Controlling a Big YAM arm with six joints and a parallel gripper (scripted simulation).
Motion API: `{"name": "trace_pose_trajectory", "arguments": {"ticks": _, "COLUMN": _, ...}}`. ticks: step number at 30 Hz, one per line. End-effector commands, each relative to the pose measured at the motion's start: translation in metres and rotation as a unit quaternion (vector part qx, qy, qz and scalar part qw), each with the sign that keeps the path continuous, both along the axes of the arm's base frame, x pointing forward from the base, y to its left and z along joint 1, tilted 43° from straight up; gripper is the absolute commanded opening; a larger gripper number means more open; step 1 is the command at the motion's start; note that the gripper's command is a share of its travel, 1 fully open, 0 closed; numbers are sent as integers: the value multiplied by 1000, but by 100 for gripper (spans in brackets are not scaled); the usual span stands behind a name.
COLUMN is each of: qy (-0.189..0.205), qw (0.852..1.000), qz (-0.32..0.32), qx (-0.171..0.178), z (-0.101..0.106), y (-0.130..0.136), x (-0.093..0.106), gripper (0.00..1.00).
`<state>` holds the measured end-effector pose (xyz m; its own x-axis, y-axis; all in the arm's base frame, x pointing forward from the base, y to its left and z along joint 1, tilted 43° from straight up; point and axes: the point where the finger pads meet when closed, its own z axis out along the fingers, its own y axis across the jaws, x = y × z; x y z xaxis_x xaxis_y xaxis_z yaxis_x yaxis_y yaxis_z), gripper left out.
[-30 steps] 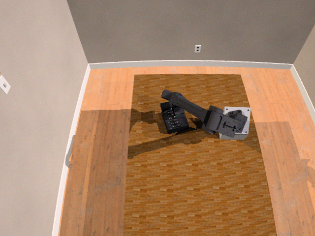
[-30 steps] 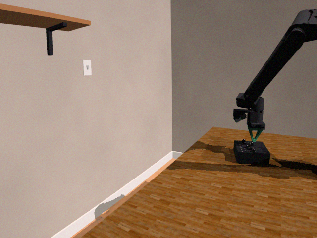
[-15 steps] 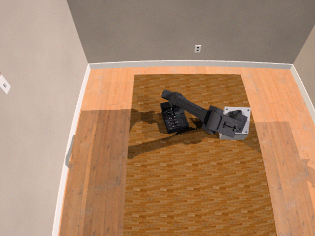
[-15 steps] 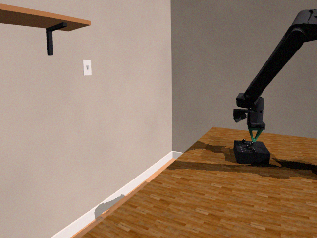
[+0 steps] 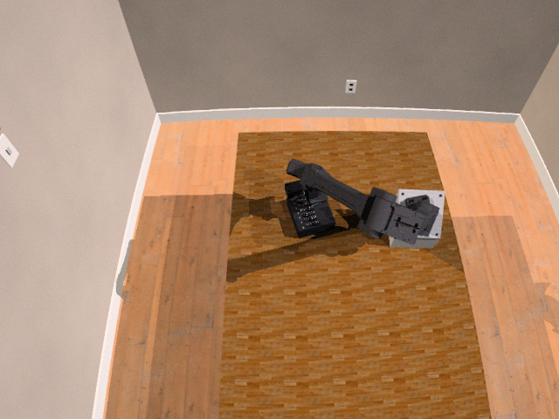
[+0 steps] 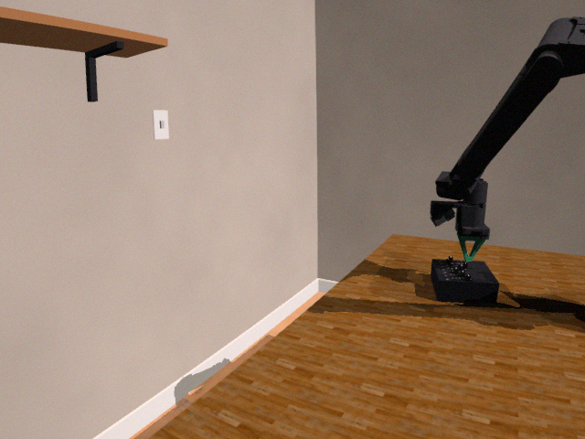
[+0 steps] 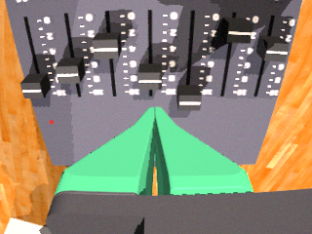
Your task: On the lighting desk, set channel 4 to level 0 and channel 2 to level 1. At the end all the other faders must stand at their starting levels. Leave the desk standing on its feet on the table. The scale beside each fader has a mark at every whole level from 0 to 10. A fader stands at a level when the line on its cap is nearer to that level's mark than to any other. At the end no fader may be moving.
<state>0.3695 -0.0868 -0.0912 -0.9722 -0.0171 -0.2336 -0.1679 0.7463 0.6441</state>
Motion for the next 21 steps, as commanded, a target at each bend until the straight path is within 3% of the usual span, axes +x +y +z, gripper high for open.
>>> {"name": "trace_pose_trajectory", "arguments": {"ticks": 1, "qy": 4, "qw": 1000, "qz": 4, "qx": 4, "z": -6, "y": 8, "x": -2, "gripper": 0}}
{"name": "trace_pose_trajectory", "arguments": {"ticks": 21, "qy": -13, "qw": 1000, "qz": -4, "qx": -6, "z": 3, "y": -4, "x": -7, "gripper": 0}}
